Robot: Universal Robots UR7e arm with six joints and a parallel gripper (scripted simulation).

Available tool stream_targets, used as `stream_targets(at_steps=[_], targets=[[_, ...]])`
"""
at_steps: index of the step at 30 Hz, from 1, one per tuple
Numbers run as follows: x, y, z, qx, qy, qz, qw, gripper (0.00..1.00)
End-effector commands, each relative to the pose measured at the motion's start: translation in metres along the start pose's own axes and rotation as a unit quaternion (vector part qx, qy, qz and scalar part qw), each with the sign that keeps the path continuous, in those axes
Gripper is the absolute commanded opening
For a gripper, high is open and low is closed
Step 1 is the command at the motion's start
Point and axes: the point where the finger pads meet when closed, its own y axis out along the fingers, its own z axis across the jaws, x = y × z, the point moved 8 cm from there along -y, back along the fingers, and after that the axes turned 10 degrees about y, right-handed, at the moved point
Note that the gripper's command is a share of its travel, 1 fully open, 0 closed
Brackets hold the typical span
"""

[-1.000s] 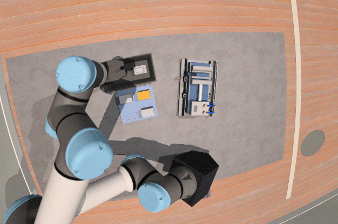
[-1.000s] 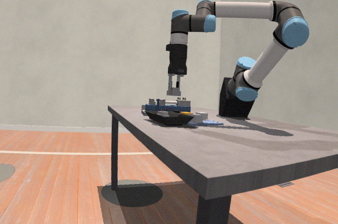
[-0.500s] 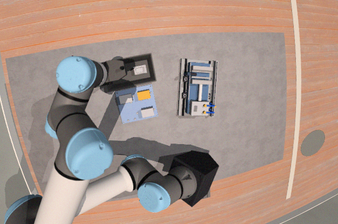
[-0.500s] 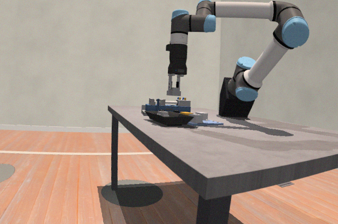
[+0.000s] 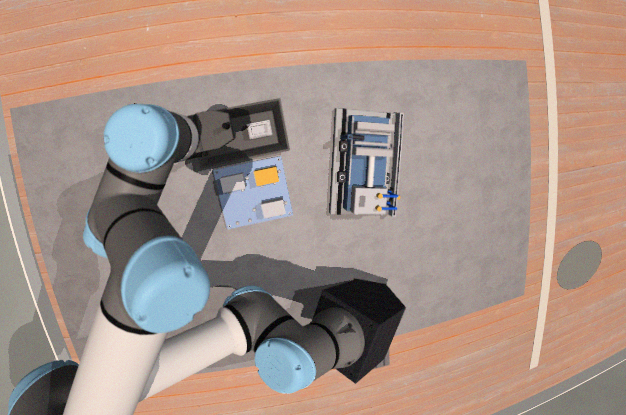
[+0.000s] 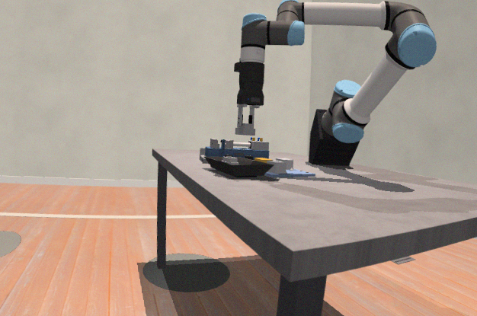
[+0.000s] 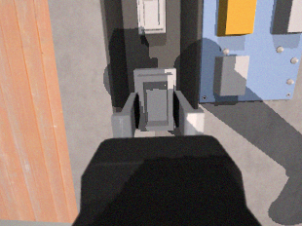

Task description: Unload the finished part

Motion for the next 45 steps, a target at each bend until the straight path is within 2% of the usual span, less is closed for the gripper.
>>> stream_targets(at_steps=[1, 20, 34, 45], targets=[[0.0, 0.0, 0.0, 0.0, 0.0, 0.0, 1.0, 0.0], [0.0, 0.01, 0.0, 0.0, 0.0, 0.0, 1.0, 0.0], [0.0, 0.028, 0.0, 0.0, 0.0, 0.0, 1.0, 0.0], [0.0, 0.05, 0.0, 0.0, 0.0, 0.0, 1.0, 0.0]])
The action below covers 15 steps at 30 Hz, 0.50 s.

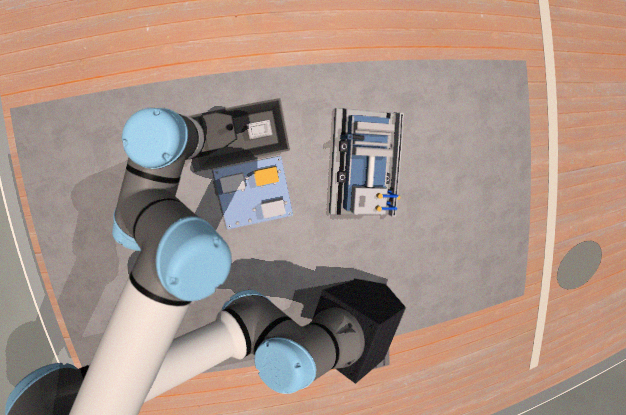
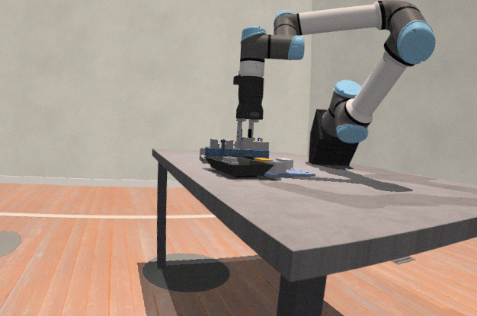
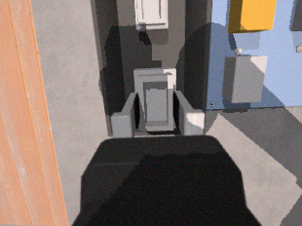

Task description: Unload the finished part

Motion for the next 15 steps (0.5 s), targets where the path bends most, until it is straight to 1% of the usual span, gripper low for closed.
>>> stream_targets(at_steps=[1, 4, 6, 15], targets=[[0.0, 0.009, 0.0, -0.001, 0.0, 0.0, 1.0, 0.0], [0.0, 0.016, -0.001, -0.001, 0.0, 0.0, 1.0, 0.0], [0.0, 0.016, -0.001, -0.001, 0.0, 0.0, 1.0, 0.0], [0.0, 0.033, -0.001, -0.001, 0.0, 0.0, 1.0, 0.0]])
